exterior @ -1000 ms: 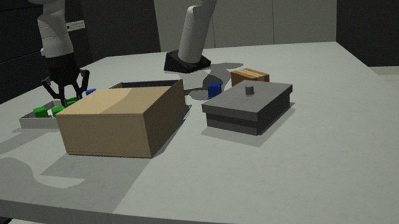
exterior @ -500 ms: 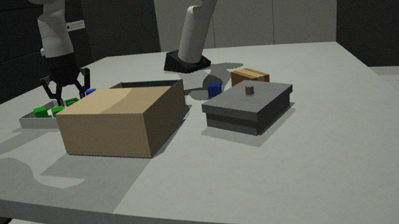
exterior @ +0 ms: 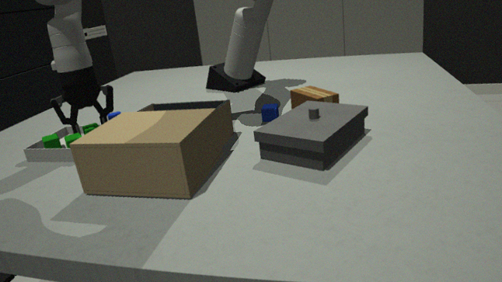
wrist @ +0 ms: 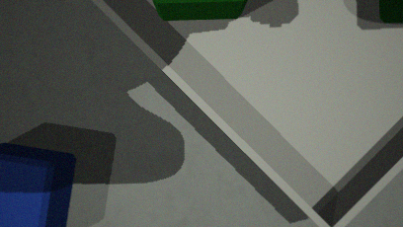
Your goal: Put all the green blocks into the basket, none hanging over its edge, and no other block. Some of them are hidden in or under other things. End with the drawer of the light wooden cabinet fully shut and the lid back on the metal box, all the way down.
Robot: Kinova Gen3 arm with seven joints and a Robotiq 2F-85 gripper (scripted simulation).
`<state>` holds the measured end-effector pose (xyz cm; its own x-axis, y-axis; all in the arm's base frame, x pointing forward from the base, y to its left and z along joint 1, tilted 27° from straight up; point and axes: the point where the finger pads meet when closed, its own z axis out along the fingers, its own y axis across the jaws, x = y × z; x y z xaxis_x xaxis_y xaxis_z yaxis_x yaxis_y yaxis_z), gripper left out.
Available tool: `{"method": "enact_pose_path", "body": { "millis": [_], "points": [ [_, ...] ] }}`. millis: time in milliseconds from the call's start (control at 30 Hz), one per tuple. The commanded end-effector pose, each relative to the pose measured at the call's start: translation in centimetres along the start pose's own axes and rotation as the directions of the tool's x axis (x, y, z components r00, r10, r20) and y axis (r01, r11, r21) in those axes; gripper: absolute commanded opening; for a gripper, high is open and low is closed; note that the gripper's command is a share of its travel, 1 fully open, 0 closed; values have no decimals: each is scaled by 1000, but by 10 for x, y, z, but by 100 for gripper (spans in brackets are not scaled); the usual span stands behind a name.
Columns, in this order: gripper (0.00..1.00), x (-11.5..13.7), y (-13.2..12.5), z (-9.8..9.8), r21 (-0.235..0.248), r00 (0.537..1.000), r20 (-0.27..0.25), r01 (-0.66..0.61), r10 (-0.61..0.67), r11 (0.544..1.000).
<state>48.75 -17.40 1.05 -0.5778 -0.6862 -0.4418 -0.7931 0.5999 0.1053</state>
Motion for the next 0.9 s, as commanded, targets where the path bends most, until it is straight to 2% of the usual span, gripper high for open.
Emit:
{"method": "enact_pose_path", "body": {
  "millis": [0, 467, 733, 867],
  "points": [
    [61, 1, -2, 1, 8, 1000, 0, 0, 0, 1000],
    [61, 1, -2, -2, 8, 1000, 0, 0, 0, 1000],
    [61, 1, -2, -12, 8, 1000, 0, 1, -1, 1000],
    [61, 0, -3, -25, 9, 1000, 0, 6, -6, 1000]
  ]
}}
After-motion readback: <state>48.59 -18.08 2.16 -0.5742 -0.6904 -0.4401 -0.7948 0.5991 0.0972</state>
